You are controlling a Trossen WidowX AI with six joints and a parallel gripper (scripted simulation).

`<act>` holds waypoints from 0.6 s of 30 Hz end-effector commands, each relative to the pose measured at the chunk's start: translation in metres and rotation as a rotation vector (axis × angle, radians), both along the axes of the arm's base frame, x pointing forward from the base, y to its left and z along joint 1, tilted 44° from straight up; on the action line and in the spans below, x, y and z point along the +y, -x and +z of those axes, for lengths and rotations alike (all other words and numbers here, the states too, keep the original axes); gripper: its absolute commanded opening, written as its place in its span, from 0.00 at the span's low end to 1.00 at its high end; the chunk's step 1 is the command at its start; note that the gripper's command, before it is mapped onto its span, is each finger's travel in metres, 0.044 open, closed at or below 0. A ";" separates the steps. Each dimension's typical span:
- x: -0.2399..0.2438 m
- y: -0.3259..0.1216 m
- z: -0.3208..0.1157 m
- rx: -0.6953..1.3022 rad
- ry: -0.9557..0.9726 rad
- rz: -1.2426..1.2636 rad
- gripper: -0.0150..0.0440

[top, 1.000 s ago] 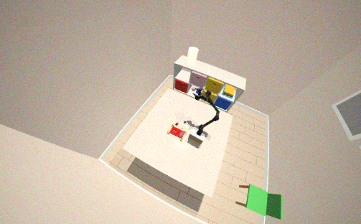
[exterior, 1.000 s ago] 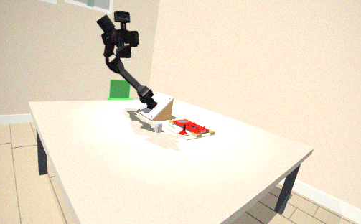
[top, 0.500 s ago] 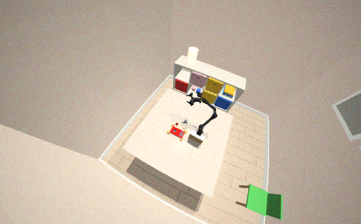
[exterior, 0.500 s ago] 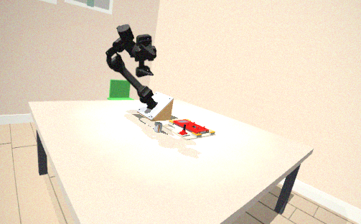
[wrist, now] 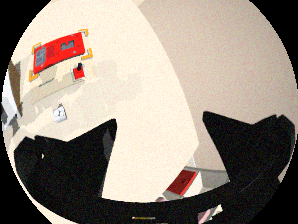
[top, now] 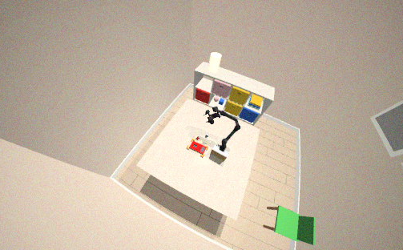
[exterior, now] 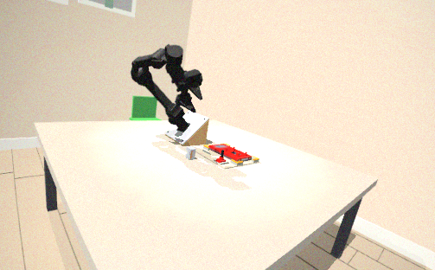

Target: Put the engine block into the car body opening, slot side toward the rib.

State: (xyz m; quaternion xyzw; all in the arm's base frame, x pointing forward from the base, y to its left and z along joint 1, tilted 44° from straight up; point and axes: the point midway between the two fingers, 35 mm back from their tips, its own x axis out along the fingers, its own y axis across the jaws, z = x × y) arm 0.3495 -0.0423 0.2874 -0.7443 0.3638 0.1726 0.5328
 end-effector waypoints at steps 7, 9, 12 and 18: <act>-0.005 0.021 -0.067 0.244 0.006 -0.162 1.00; -0.007 0.027 -0.078 0.294 0.018 -0.195 1.00; -0.009 0.038 -0.096 0.375 0.044 -0.246 1.00; -0.014 0.062 -0.124 0.524 0.120 -0.343 1.00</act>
